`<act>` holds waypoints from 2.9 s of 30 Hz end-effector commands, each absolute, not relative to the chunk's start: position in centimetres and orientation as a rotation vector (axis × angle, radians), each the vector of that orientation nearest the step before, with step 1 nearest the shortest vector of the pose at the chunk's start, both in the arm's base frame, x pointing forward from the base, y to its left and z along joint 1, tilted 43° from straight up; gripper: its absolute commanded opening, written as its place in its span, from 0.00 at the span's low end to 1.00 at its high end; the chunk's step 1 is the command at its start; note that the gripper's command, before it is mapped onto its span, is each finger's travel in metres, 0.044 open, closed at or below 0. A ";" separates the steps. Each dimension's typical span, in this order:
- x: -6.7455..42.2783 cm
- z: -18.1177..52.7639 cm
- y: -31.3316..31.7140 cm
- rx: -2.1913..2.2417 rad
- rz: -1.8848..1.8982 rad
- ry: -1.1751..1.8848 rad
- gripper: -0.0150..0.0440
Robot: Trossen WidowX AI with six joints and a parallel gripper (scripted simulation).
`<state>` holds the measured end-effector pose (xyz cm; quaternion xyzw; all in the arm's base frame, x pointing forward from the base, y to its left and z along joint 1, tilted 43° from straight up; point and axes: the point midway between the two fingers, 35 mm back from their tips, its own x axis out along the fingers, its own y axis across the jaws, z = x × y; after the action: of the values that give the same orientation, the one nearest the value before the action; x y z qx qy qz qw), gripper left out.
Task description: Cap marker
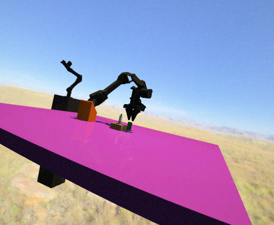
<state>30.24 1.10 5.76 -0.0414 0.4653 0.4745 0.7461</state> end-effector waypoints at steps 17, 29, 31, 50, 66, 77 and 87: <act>30.6 3.4 3.4 -0.083 1.040 1.020 0.66; 30.7 2.4 4.5 -0.082 1.042 1.018 0.62; 30.7 2.4 4.5 -0.082 1.042 1.018 0.53; 30.6 3.9 2.9 -0.084 1.040 1.020 0.25; 30.0 6.7 0.3 -0.084 1.040 1.021 0.25; 29.5 5.6 -3.4 -0.093 1.030 1.030 0.25; 28.5 4.6 -6.7 -0.094 1.026 1.034 0.25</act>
<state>28.87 -5.83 5.01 -0.0429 0.4705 0.4674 0.7472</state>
